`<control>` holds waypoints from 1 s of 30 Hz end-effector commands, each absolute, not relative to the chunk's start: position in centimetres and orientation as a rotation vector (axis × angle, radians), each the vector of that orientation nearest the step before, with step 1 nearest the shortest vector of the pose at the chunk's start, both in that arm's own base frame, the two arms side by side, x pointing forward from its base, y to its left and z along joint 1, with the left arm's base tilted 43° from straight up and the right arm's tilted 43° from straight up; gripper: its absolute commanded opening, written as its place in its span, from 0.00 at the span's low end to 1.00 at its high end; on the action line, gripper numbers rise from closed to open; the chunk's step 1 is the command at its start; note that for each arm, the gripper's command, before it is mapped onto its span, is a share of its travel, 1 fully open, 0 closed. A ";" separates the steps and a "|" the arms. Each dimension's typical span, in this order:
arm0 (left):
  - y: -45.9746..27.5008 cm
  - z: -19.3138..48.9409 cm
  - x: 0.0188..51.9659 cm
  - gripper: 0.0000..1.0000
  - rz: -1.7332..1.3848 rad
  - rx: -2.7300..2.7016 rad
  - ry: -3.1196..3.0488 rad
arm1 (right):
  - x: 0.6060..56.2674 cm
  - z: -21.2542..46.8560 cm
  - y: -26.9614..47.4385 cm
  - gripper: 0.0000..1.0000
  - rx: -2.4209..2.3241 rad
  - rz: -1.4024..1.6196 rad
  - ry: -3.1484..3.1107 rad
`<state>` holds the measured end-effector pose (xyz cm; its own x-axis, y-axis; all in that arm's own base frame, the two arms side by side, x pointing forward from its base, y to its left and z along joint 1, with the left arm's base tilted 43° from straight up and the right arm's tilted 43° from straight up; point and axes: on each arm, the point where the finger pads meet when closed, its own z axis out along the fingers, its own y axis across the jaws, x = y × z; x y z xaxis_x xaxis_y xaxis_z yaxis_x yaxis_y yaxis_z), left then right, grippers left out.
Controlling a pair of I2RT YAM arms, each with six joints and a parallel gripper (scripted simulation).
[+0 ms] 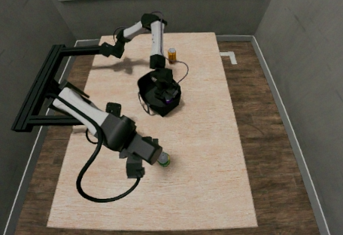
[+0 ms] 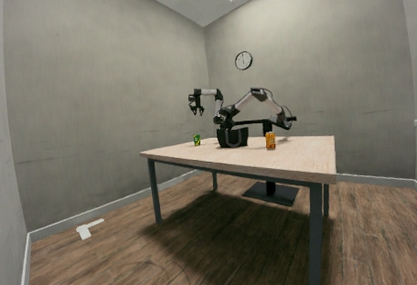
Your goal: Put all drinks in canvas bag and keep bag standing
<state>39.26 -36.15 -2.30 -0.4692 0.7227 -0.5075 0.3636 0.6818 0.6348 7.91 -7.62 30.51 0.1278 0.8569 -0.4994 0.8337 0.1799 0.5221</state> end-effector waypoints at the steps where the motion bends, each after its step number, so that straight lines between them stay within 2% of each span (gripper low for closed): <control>1: -38.5 0.7 37.5 0.86 0.536 0.828 2.069 | 7.6 31.5 -7.5 1.00 1.606 0.042 1.654; 30: -41.4 6.6 33.4 0.86 0.538 0.825 2.071 | 7.6 31.5 -7.5 1.00 1.606 0.042 1.654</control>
